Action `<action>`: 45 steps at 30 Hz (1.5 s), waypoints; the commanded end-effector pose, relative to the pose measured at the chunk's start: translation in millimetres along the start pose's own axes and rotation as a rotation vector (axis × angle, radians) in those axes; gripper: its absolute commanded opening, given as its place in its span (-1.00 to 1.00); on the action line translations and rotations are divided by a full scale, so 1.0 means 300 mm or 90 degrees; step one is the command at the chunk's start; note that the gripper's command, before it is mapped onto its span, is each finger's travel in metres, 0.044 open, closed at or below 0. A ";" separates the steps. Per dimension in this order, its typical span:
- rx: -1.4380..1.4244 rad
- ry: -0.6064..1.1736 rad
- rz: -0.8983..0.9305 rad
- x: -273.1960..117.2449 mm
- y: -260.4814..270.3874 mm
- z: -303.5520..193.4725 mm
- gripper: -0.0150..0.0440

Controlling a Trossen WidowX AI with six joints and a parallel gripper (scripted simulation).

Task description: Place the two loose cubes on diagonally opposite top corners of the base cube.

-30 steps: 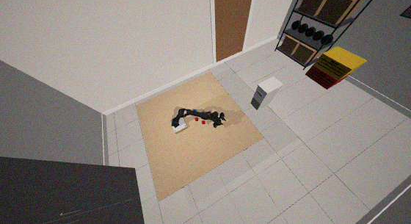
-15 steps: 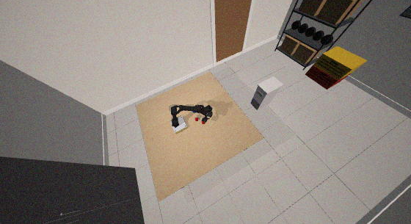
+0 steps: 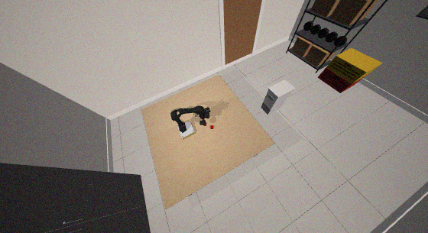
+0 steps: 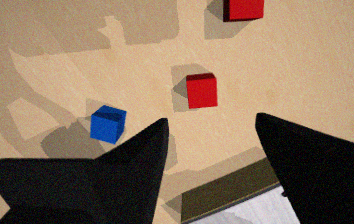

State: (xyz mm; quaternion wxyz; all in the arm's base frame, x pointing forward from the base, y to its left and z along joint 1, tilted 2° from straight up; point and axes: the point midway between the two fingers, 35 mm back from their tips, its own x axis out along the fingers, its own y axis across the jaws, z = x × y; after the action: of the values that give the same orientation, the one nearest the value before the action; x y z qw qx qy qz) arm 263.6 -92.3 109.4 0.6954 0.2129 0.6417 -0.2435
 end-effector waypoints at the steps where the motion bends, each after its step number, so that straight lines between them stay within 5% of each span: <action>1: -0.024 0.017 -0.001 -0.005 -0.001 -0.033 0.41; 12: -0.024 0.017 -0.002 0.198 -0.002 -0.039 0.41; 43: -0.024 0.017 -0.002 0.362 -0.003 -0.045 0.41; 45: -0.024 0.017 -0.002 0.362 -0.003 -0.045 0.23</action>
State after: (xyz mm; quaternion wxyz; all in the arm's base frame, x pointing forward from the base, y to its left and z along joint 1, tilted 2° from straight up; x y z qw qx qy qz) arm 257.7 -92.3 1.4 0.6879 0.2023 0.6568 -0.2333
